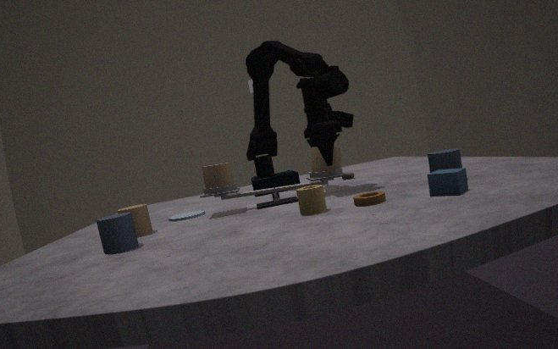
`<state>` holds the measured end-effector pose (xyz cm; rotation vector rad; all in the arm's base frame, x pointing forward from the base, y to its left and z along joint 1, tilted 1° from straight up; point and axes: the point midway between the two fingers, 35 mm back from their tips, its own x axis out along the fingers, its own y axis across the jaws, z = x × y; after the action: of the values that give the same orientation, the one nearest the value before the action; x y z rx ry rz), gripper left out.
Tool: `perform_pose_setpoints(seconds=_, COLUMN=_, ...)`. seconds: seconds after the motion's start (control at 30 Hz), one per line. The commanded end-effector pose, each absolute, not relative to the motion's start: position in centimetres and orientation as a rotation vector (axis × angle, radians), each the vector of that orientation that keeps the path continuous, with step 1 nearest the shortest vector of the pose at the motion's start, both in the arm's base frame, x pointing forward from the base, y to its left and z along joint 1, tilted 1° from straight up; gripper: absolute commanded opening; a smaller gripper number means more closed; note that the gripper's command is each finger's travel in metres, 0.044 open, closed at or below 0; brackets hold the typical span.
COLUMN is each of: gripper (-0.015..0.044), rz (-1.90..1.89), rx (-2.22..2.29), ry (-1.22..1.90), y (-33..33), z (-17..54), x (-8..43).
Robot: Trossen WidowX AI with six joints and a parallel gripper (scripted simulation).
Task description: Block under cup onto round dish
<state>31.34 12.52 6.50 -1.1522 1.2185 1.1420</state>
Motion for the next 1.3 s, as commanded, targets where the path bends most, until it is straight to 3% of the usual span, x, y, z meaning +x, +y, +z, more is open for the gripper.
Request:
perform_pose_setpoints(seconds=0.0, gripper=0.0000, rz=1.141, rx=-1.155, ry=1.204, y=12.7, z=7.2, x=31.7)
perform_pose_setpoints(seconds=1.27, gripper=0.0000, rz=1.141, rx=-1.155, ry=1.203, y=12.7, z=12.1, x=31.7)
